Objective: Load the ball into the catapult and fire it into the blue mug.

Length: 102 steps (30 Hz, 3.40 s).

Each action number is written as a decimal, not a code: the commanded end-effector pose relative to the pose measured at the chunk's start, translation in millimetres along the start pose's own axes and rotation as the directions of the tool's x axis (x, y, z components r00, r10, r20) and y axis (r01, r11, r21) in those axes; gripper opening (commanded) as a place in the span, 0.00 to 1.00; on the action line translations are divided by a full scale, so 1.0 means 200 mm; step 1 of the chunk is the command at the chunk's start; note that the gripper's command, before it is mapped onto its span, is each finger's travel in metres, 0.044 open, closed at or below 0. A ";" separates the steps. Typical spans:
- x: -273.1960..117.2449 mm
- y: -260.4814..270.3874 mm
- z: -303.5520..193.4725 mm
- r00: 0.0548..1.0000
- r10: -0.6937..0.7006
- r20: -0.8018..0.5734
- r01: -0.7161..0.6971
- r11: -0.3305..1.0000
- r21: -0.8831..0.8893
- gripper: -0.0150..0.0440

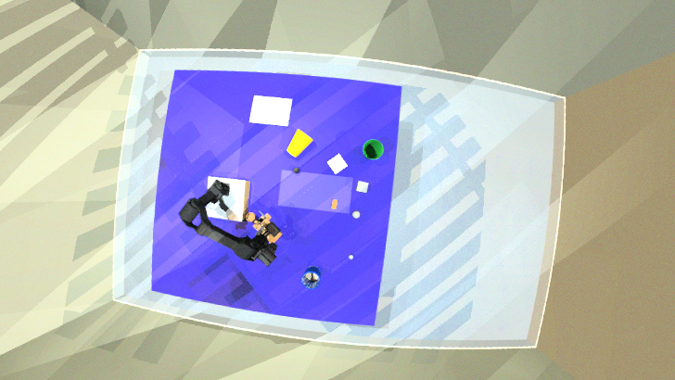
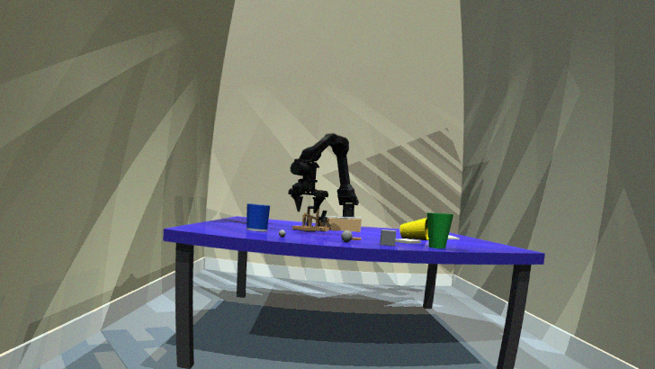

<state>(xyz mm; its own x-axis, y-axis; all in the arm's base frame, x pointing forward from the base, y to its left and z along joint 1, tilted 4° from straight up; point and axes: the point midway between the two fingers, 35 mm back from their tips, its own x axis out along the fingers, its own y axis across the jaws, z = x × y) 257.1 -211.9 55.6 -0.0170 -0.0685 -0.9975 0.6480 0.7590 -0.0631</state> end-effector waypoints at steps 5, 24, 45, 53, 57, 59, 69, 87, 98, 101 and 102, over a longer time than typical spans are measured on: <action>0.08 0.00 0.00 1.000 0.002 -0.005 -0.002 1.000 -0.006 1.00; 0.23 0.00 -0.01 1.000 0.002 -0.005 -0.002 1.000 -0.006 1.00; 0.23 0.00 -0.01 1.000 0.000 -0.005 0.000 1.000 0.000 0.41; -0.02 0.00 -0.01 1.000 0.000 -0.006 0.000 1.000 -0.001 0.25; -0.01 0.00 0.00 1.000 0.001 -0.005 -0.002 1.000 -0.004 0.25; 0.00 0.00 0.00 1.000 0.002 -0.005 -0.002 1.000 -0.004 0.25; 0.09 0.01 0.00 1.000 0.002 -0.005 -0.002 1.000 -0.005 0.25; 0.23 0.01 0.00 1.000 0.002 -0.005 -0.002 1.000 -0.007 0.25; 0.22 0.01 0.00 1.000 0.000 -0.013 0.000 1.000 -0.003 0.48; 0.22 0.01 0.00 1.000 0.000 -0.013 0.000 1.000 -0.003 0.61; 0.22 0.01 0.00 1.000 0.000 -0.013 0.000 1.000 -0.003 0.65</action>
<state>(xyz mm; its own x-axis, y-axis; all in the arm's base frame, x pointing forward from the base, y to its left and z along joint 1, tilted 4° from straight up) 256.3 -213.0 11.4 -0.0286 -0.0586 -0.9979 0.6457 0.7610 -0.0632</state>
